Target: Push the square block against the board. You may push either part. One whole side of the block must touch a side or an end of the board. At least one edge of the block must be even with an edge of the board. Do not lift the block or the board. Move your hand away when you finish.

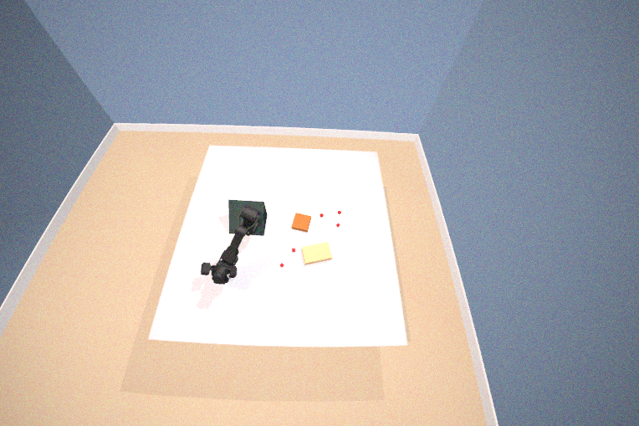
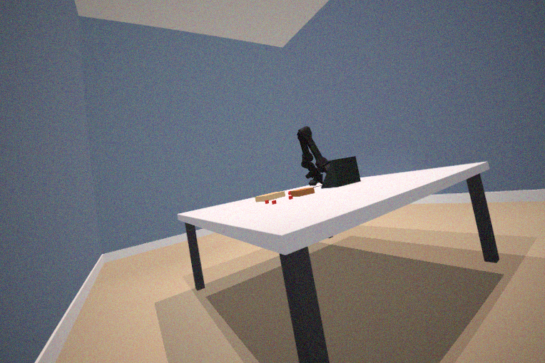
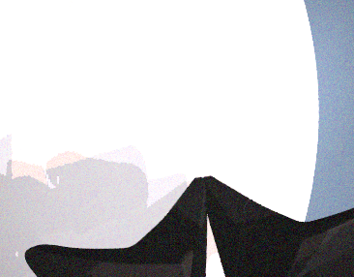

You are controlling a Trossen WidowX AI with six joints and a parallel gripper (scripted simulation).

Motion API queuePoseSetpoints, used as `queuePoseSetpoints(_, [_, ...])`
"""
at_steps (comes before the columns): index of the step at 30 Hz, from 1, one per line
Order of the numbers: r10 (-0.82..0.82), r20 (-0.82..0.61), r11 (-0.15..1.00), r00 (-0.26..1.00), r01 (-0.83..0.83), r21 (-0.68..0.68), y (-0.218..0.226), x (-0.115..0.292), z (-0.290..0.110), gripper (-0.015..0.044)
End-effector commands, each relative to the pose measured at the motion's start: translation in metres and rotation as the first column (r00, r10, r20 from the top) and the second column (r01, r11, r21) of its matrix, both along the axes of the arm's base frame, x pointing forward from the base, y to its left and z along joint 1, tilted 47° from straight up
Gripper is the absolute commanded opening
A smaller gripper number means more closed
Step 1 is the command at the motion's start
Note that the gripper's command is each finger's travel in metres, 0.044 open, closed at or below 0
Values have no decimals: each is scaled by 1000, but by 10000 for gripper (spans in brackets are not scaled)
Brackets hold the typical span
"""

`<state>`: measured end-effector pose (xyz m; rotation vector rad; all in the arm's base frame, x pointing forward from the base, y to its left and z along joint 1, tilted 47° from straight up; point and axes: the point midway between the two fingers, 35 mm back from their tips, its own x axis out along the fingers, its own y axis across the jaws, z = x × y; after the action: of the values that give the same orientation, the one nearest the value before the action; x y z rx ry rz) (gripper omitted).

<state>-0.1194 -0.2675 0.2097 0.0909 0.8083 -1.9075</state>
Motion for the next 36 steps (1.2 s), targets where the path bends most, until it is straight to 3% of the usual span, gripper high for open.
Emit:
queuePoseSetpoints(1, [74,-22,997,997,-75,-21,-8,18,10,0])
queuePoseSetpoints(15, [309,-81,948,948,-314,-58,-28,82,36,0])
queuePoseSetpoints(36, [625,-136,770,768,-636,-51,-34,183,62,0])
